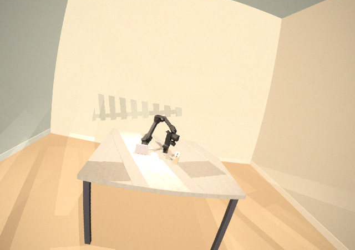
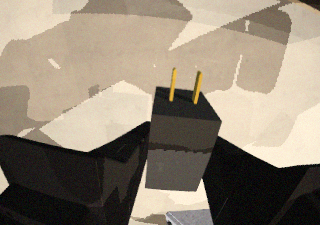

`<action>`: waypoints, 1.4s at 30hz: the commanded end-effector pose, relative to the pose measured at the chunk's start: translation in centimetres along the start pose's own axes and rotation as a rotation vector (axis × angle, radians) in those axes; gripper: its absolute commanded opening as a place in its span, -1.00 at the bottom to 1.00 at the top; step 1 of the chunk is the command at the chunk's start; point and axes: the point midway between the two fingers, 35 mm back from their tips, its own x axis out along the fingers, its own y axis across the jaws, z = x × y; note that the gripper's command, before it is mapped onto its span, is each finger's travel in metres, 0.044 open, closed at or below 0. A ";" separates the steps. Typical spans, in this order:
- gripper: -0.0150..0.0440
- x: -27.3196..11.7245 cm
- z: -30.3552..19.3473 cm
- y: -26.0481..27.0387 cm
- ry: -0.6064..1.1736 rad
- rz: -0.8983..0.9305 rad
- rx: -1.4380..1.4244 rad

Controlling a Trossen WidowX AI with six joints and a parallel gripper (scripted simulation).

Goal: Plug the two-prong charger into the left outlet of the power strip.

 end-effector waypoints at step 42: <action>-0.49 1.2 4.2 -3.4 -0.003 -0.004 0.007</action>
